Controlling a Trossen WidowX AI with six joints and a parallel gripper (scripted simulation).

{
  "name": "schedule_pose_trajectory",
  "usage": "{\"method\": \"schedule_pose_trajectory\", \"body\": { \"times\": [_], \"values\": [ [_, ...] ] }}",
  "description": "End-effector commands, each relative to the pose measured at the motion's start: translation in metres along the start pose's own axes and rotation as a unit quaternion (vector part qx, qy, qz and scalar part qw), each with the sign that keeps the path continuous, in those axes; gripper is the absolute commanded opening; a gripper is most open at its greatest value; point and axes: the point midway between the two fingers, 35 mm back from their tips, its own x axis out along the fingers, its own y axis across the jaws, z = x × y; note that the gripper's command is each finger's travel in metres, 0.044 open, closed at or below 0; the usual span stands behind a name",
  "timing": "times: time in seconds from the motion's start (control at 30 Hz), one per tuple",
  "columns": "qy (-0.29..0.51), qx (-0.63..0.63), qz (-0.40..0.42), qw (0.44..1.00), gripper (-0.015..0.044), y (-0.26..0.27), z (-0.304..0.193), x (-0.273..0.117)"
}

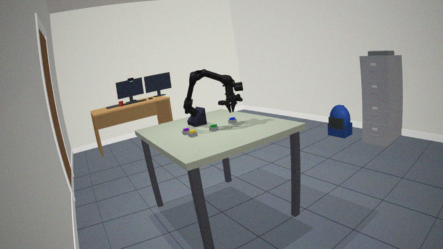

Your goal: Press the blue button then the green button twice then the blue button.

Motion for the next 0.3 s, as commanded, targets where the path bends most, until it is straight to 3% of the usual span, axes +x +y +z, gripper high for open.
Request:
{"method": "schedule_pose_trajectory", "body": {
  "times": [0.0,0.23,0.27],
  "values": [
    [-0.004,-0.001,0.006,1.000,0.0177,0.0161,-0.0077,-0.0381],
    [-0.004,-0.001,0.006,1.000,0.0361,0.0185,-0.0100,-0.0463],
    [-0.004,-0.001,0.006,1.000,0.0361,0.0185,-0.0100,-0.0463]
  ]
}}
